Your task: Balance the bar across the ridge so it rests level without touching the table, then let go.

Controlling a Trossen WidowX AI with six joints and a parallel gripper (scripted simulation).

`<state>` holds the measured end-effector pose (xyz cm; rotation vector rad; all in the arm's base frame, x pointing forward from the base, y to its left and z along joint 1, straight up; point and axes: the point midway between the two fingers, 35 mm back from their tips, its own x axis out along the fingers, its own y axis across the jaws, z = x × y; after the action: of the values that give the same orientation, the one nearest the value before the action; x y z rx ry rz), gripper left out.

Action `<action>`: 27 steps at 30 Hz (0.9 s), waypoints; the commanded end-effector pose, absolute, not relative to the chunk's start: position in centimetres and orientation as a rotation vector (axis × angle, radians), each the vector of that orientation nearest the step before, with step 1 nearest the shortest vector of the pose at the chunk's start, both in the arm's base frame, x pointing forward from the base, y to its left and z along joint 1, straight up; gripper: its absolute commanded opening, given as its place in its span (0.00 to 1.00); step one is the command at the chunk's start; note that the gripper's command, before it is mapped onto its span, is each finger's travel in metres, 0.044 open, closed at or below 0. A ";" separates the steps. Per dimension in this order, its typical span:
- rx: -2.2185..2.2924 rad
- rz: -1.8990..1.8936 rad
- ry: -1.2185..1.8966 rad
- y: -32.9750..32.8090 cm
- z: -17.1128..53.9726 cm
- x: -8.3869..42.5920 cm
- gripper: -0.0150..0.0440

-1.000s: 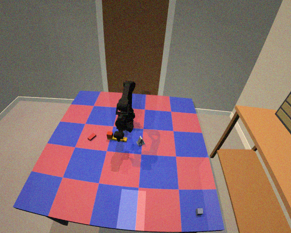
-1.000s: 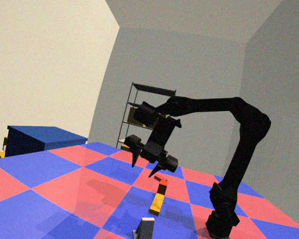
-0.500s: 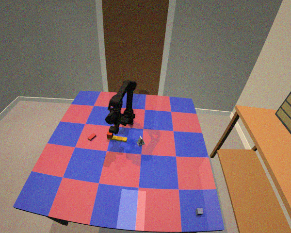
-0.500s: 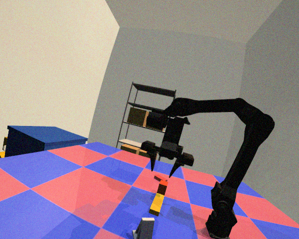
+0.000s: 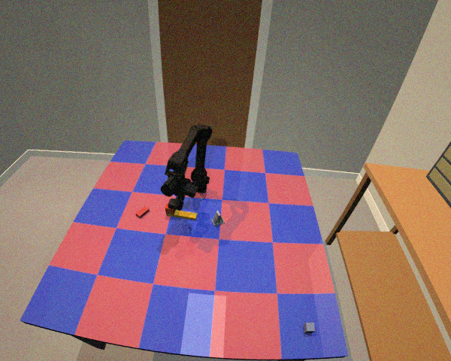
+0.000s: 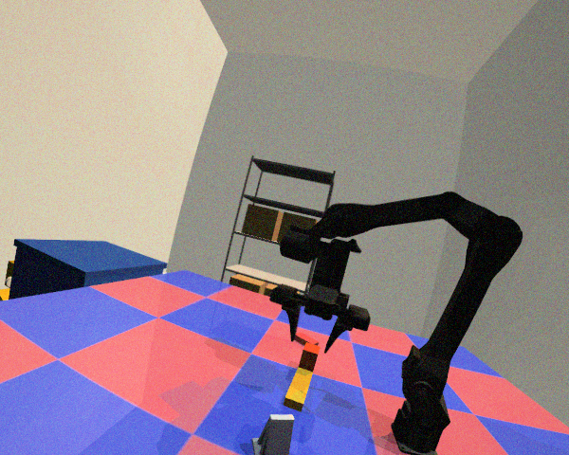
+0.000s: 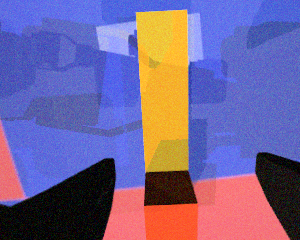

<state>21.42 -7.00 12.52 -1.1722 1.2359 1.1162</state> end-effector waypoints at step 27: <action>-1.166 1.131 1.234 -6.8 5.0 21.1 0.79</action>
<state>21.17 -6.94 5.64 -1.1679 1.2387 1.1212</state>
